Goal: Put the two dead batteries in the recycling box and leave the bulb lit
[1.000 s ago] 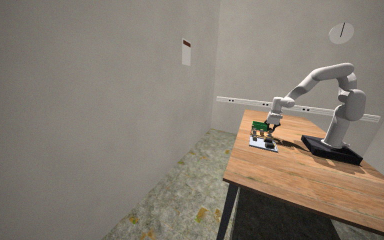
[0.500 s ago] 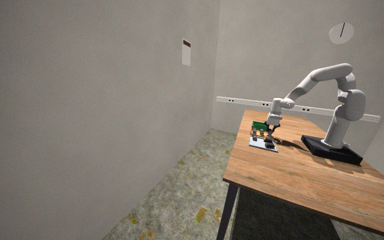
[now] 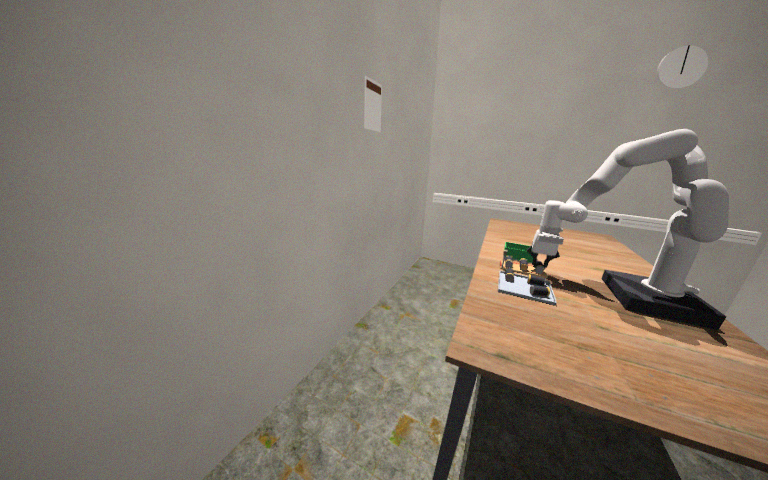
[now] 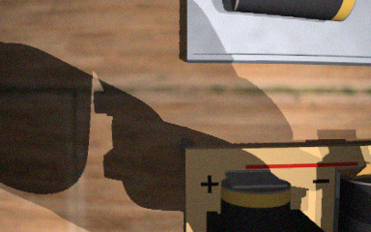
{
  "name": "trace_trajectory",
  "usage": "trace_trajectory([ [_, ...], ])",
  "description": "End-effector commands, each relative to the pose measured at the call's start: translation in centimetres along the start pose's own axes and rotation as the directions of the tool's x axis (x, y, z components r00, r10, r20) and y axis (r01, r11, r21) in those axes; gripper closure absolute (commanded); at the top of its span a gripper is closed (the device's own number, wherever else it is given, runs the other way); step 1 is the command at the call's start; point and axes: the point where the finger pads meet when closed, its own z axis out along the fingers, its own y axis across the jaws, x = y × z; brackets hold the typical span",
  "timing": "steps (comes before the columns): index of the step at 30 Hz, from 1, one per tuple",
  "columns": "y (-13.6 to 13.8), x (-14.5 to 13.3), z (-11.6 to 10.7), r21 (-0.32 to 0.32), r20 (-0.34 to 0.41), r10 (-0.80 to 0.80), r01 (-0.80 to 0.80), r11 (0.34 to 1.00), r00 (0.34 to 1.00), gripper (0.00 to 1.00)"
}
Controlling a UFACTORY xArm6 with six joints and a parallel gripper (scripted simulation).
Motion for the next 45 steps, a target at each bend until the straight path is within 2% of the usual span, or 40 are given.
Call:
trace_trajectory([
  [1, 0.2, 0.0, 0.1, -0.005, 0.000, 0.000, 0.000, 1.000, 1.000, 0.72],
  [14, 0.2, 0.0, 0.1, -0.005, 0.000, 0.000, 0.000, 1.000, 1.000, 0.72],
  [15, 0.2, 0.0, 0.1, -0.005, 0.000, 0.000, 0.000, 1.000, 1.000, 0.49],
  [36, 0.2, 0.0, 0.1, -0.005, 0.000, 0.000, 0.000, 1.000, 1.000, 0.49],
  [42, 0.2, 0.0, -0.5, -0.005, 0.000, 0.000, 0.000, 1.000, 1.000, 0.49],
  [45, 0.2, 0.0, -1.5, -0.005, 0.000, 0.000, 0.000, 1.000, 1.000, 0.49],
])
